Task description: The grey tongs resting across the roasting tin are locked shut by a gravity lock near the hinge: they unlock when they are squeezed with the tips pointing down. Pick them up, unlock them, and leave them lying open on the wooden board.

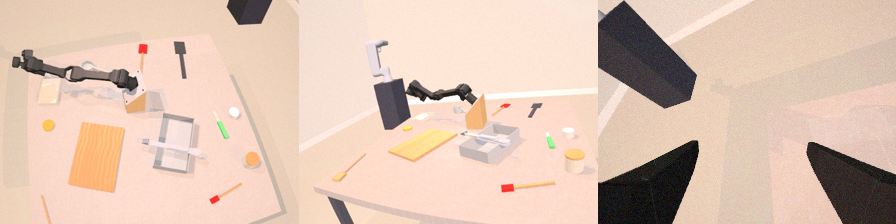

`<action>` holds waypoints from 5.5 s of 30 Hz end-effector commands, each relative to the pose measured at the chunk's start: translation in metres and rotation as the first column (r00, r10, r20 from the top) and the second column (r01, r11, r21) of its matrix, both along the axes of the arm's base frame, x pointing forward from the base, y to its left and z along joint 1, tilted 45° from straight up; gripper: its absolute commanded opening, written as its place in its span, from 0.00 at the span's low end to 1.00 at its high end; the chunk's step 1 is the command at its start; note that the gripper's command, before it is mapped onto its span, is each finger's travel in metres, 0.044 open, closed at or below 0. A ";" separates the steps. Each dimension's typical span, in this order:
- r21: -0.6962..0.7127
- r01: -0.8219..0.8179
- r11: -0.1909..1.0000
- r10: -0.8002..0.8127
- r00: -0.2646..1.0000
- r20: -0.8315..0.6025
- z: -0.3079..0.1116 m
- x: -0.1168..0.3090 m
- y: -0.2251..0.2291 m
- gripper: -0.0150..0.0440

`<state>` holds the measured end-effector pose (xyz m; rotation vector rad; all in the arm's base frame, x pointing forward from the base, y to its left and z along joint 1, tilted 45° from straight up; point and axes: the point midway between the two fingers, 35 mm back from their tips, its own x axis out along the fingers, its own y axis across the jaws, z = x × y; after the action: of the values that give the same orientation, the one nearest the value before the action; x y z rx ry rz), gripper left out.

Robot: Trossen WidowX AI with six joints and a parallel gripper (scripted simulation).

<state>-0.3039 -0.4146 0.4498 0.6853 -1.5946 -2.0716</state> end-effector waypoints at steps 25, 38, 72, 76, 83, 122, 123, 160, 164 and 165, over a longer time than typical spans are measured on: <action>-0.490 -0.142 0.860 0.045 0.978 -0.205 0.159 0.056 0.097 0.69; -0.593 -0.211 0.777 0.038 0.956 -0.290 0.201 0.083 0.140 0.69; -0.653 -0.731 0.198 -0.108 0.646 -0.755 0.316 0.288 0.388 0.69; -0.648 -0.738 0.186 -0.122 0.637 -0.761 0.315 0.293 0.394 0.69; -0.618 -0.770 0.160 -0.152 0.599 -0.786 0.313 0.312 0.415 0.69; -0.332 -0.943 -0.022 -0.346 0.318 -0.883 0.268 0.451 0.540 0.69; -0.306 -0.952 -0.029 -0.354 0.296 -0.887 0.263 0.459 0.547 0.69; 0.643 -0.756 0.126 -0.600 -0.574 -0.558 -0.041 0.717 0.686 0.69; 0.732 -0.652 0.197 -0.591 -0.675 -0.442 -0.098 0.735 0.689 0.69; 0.754 -0.619 0.220 -0.584 -0.703 -0.407 -0.114 0.739 0.688 0.69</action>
<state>0.4247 0.2749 0.3739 -0.7600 -0.1183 0.2561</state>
